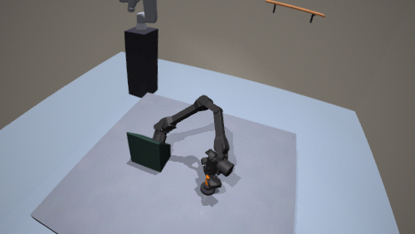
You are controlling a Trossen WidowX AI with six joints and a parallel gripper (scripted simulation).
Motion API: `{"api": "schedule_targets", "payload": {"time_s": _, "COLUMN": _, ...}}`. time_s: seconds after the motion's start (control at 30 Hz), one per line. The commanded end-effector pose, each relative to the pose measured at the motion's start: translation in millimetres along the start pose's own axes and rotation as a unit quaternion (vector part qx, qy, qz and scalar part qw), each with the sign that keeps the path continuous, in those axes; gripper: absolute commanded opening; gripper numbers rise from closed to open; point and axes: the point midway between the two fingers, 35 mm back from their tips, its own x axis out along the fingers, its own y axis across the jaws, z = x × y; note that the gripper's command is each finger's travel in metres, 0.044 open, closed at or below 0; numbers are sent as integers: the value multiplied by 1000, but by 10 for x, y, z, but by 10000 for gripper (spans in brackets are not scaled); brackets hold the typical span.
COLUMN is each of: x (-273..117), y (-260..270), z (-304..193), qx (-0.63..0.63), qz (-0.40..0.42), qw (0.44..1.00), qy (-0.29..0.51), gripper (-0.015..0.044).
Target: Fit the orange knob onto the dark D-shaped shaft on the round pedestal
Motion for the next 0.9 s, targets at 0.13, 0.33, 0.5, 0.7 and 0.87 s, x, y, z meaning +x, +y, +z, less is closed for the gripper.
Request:
{"api": "schedule_targets", "payload": {"time_s": 0.13, "x": -41, "y": -32, "z": 25, "qx": -85, "qz": -2, "qw": 996, "qy": -4, "gripper": 0}}
{"api": "schedule_targets", "payload": {"time_s": 0.33, "x": -41, "y": -78, "z": 24, "qx": -106, "qz": -3, "qw": 994, "qy": -4, "gripper": 0}}
{"api": "schedule_targets", "payload": {"time_s": 0.5, "x": 11, "y": -79, "z": 23, "qx": -106, "qz": -2, "qw": 994, "qy": -4, "gripper": 0}}
{"api": "schedule_targets", "payload": {"time_s": 0.7, "x": 13, "y": -93, "z": 25, "qx": -106, "qz": -3, "qw": 994, "qy": -4, "gripper": 0}}
{"api": "schedule_targets", "payload": {"time_s": 0.87, "x": -16, "y": -87, "z": 18, "qx": -106, "qz": -3, "qw": 994, "qy": -4, "gripper": 0}}
